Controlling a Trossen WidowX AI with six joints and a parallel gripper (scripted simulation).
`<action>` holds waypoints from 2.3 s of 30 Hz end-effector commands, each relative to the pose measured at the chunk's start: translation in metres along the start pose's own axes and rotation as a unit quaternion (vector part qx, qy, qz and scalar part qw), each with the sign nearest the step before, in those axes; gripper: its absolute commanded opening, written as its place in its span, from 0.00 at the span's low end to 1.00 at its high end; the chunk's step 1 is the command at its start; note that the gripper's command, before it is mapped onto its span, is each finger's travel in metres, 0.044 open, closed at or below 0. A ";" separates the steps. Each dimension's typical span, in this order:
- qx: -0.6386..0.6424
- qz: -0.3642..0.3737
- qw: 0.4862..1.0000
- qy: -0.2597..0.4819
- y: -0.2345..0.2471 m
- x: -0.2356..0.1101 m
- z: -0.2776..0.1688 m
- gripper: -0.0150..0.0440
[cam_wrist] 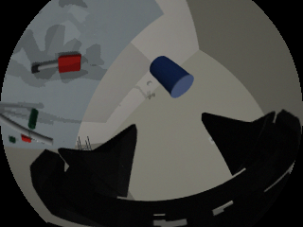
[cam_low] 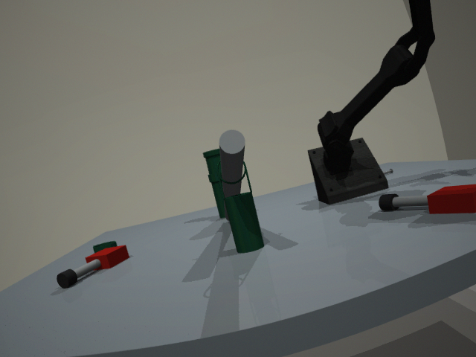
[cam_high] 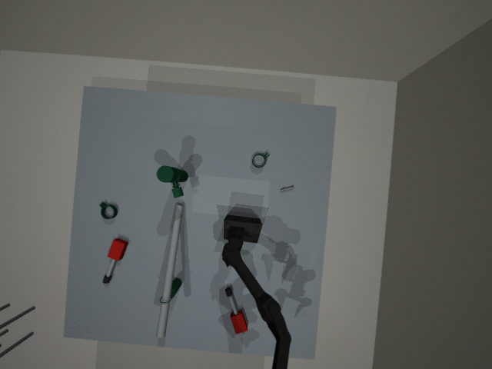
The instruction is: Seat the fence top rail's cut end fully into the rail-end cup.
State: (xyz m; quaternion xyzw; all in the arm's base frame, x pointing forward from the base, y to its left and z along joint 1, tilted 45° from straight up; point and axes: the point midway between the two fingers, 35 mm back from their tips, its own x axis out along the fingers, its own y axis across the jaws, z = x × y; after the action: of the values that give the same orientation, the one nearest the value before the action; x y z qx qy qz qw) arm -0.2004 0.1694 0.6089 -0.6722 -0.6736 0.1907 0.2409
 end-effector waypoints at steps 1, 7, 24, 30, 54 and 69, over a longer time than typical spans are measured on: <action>0.000 -0.001 1.000 0.001 0.000 0.000 -0.001 0.98; 0.094 -0.015 0.994 0.048 0.034 0.005 -0.064 1.00; 0.435 -0.030 0.870 0.231 0.222 -0.046 -0.227 1.00; 0.536 -0.026 0.788 0.301 0.300 -0.081 -0.253 1.00; 0.810 0.013 0.267 0.522 0.604 -0.266 -0.147 1.00; 0.865 0.008 -0.213 0.454 0.653 -0.297 0.057 1.00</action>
State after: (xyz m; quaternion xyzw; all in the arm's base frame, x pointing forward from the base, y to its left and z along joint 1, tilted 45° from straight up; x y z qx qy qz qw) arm 0.3296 -0.1141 0.2131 -0.1420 -0.3353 -0.2386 -0.9003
